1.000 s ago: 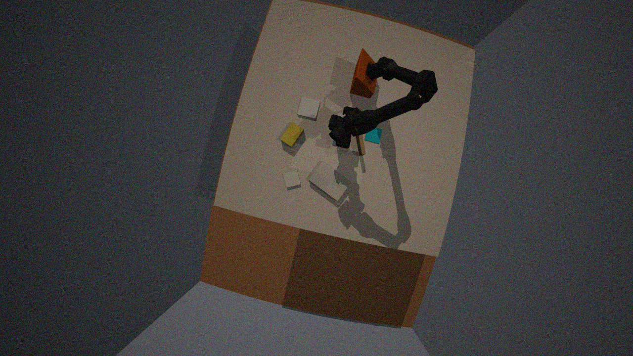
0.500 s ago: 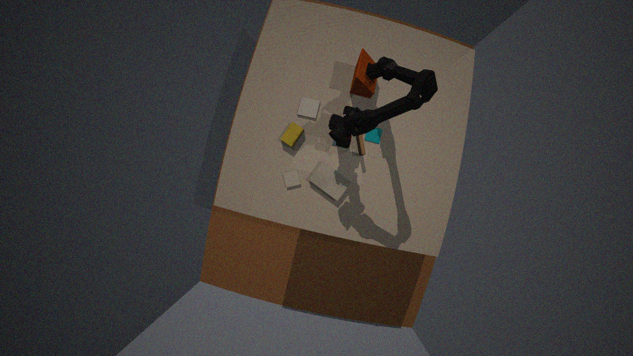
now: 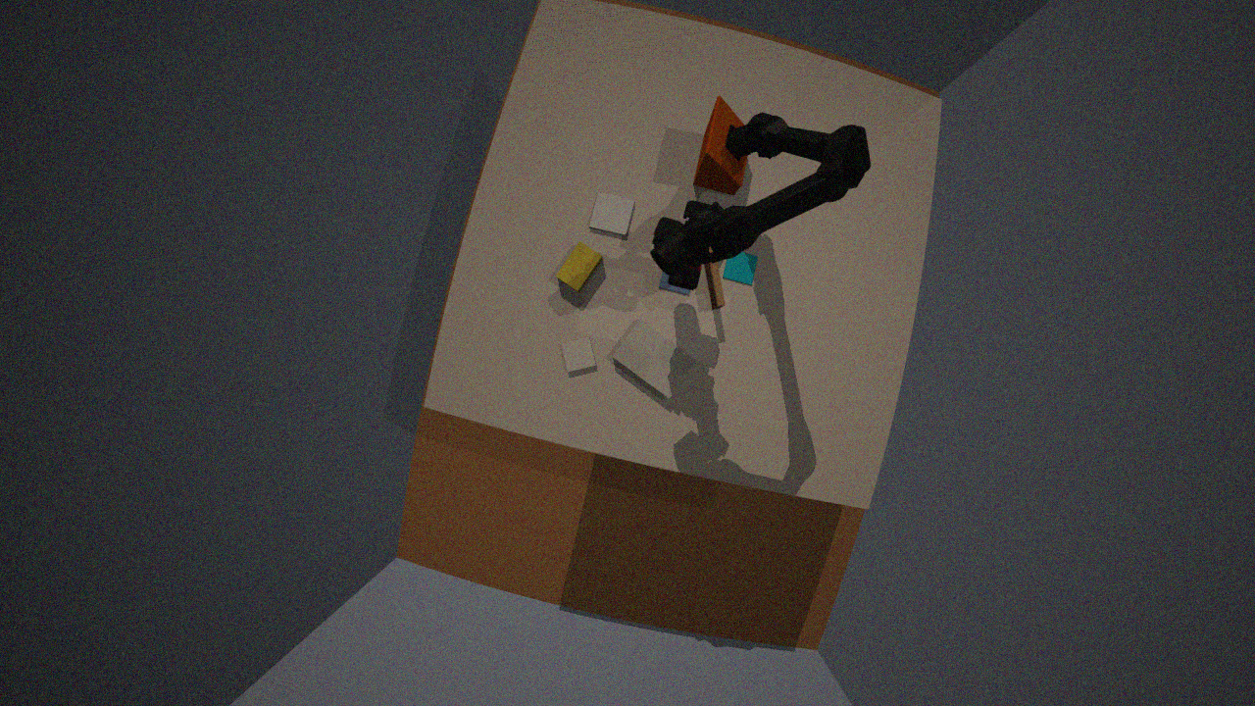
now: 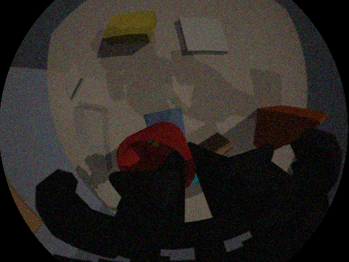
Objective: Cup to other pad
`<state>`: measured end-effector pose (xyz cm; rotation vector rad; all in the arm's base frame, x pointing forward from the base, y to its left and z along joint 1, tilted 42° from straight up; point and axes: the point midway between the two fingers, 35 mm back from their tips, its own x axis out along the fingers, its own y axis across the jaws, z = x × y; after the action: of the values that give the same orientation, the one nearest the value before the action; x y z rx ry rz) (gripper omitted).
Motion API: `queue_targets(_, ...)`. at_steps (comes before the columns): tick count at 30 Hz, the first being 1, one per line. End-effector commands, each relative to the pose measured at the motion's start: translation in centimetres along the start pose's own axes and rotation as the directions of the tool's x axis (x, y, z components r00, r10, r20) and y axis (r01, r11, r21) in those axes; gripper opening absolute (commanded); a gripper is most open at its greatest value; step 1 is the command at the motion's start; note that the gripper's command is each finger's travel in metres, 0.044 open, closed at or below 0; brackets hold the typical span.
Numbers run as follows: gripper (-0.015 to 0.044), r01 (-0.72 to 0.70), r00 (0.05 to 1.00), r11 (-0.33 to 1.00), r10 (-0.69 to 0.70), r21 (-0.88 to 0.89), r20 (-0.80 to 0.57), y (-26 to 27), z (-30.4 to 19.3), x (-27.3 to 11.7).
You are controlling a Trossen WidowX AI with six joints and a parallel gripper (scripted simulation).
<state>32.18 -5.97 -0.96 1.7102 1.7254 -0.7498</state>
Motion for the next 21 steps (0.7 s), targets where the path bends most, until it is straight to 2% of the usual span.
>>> queue_targets(1, 0.0, -0.005, 1.0, 1.0, 0.005, -0.007, 0.008, 0.02, 0.04, -1.77)
queue_targets(21, 0.0, -0.006, 1.0, 1.0, 0.006, 0.001, 0.0, -0.11, -0.18, -2.03)
